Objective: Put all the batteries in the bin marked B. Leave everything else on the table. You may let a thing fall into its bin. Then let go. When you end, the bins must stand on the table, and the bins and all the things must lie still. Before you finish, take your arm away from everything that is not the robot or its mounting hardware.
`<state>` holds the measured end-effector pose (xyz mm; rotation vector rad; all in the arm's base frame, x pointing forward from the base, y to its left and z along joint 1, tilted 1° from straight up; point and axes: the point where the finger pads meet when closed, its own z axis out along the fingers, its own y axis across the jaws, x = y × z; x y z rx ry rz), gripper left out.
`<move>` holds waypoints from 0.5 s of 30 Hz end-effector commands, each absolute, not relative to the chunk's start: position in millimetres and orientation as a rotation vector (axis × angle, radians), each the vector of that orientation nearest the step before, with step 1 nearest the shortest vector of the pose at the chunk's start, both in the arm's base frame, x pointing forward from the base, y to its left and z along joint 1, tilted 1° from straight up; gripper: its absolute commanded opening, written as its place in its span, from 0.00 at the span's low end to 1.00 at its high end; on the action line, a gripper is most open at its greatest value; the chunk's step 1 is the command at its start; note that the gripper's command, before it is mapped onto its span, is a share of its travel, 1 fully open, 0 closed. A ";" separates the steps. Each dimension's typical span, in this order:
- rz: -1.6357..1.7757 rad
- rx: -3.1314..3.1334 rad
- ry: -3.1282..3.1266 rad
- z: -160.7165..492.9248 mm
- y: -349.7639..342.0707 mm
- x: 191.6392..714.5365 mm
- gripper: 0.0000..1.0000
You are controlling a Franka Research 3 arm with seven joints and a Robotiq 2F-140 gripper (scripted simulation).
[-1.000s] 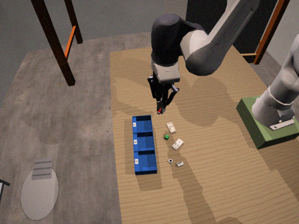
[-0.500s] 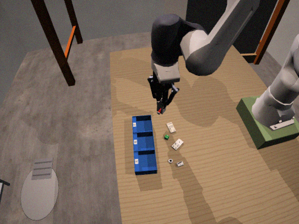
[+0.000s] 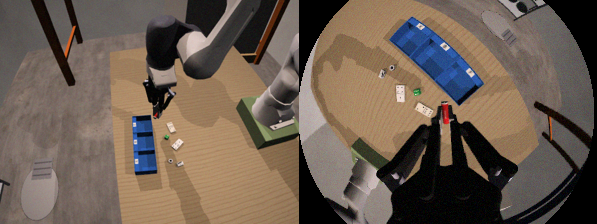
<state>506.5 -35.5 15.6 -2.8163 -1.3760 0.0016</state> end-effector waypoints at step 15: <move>0.015 -2.654 -1.664 14.1 28.4 539.0 0.05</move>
